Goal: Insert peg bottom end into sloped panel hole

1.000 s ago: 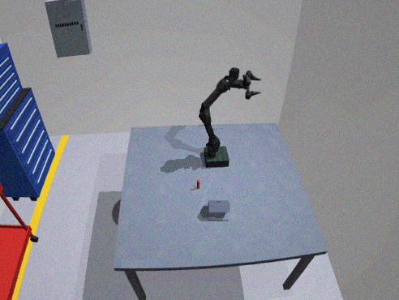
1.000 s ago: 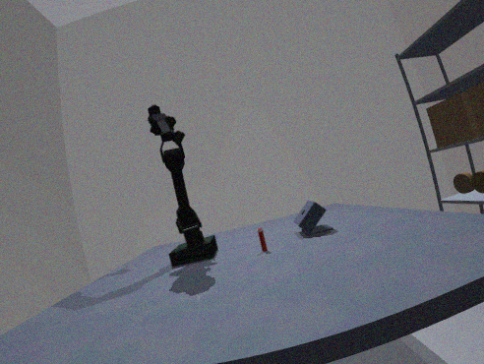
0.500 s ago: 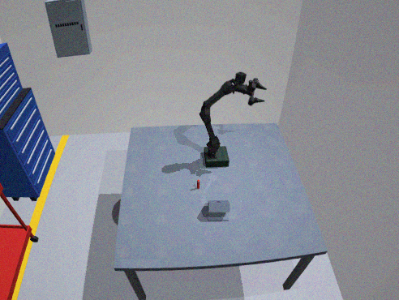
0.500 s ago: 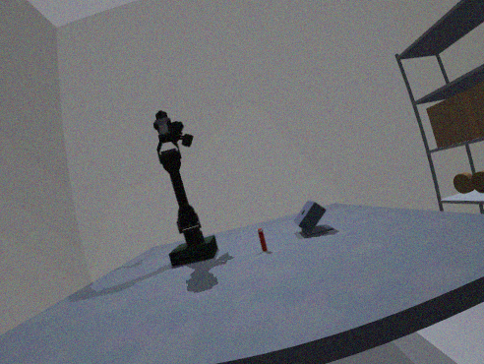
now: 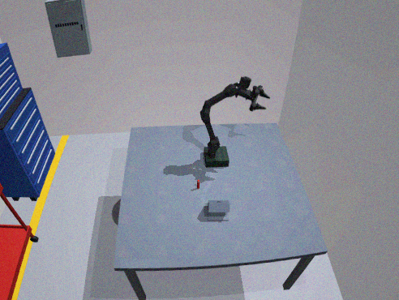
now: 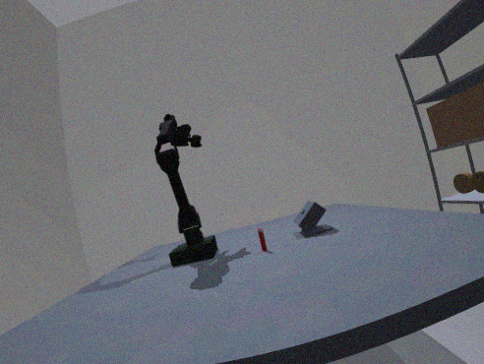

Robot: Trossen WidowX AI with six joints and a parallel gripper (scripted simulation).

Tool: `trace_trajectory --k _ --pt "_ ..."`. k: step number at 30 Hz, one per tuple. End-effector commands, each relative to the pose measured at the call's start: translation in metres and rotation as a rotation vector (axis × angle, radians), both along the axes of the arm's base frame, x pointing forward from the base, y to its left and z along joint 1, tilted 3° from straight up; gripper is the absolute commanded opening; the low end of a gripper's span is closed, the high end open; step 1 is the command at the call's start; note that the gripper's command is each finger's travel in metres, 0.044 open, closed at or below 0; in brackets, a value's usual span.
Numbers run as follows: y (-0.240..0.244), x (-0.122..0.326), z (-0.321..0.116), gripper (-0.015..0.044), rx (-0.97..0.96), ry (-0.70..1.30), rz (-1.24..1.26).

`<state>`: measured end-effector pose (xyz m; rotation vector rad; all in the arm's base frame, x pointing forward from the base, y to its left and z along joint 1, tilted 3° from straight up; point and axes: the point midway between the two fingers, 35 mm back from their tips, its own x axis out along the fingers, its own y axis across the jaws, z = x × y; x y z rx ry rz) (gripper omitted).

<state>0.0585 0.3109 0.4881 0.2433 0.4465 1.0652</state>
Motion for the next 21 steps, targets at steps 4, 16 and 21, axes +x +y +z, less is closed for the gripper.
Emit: trace_trajectory --k 4,16,21 --pt "0.005 0.023 -0.02 0.044 -0.085 -0.04 -0.048" --pt "0.003 0.071 -0.051 0.044 -0.2 -0.052 -0.173" --pt "0.0 0.09 -0.064 0.044 -0.261 -0.069 -0.208"
